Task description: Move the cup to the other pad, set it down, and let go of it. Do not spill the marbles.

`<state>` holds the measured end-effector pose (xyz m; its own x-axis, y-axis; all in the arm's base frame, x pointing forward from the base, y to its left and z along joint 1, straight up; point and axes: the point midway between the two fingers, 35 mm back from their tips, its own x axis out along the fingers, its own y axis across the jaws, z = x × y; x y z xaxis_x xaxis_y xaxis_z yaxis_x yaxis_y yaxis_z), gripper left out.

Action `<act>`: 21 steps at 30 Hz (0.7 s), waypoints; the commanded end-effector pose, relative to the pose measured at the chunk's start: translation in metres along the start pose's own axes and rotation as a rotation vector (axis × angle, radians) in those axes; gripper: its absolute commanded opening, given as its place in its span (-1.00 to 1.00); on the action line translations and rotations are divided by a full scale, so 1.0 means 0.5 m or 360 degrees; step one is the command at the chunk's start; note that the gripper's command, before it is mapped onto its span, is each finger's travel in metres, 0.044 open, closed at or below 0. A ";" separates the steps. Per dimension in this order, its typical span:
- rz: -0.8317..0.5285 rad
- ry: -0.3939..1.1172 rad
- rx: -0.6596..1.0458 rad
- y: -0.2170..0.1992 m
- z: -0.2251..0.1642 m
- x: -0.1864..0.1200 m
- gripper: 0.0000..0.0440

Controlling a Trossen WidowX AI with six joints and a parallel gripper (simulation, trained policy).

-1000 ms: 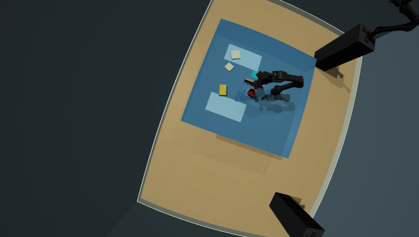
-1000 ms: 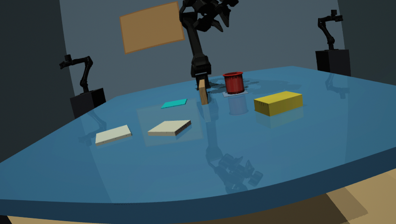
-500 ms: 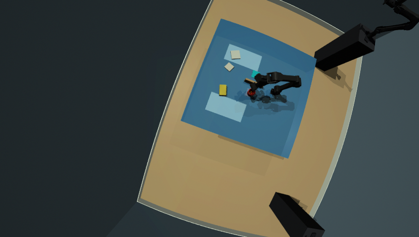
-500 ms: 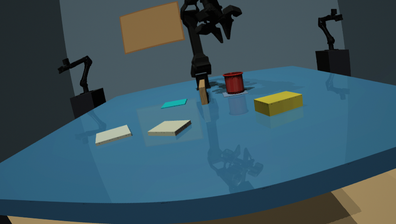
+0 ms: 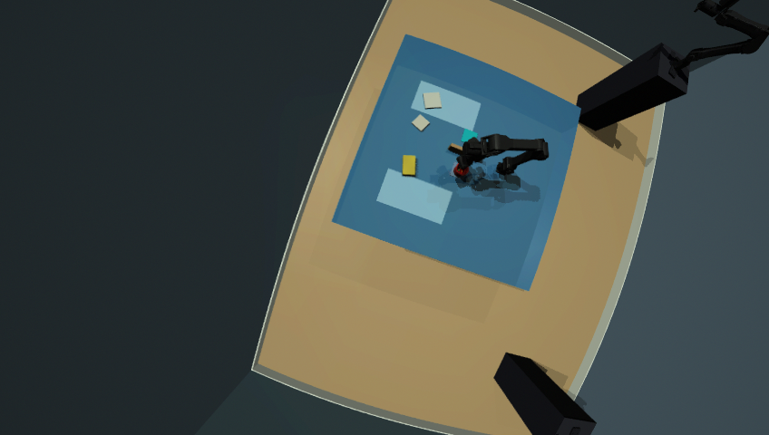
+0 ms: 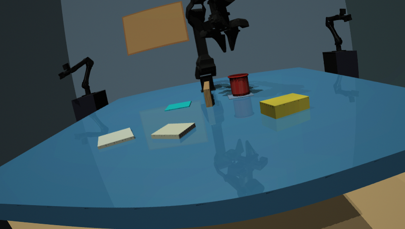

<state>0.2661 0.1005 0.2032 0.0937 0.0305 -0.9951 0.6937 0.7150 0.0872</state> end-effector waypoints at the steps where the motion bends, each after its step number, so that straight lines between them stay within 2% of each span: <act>1: -0.0070 0.0013 0.0016 -0.008 -0.002 0.015 -0.29; 21: -0.0341 0.0052 0.0060 -0.036 -0.018 0.122 -0.20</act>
<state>0.2540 0.0968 0.1476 -0.0676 -0.0809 -0.9944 0.7207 0.6853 -0.1047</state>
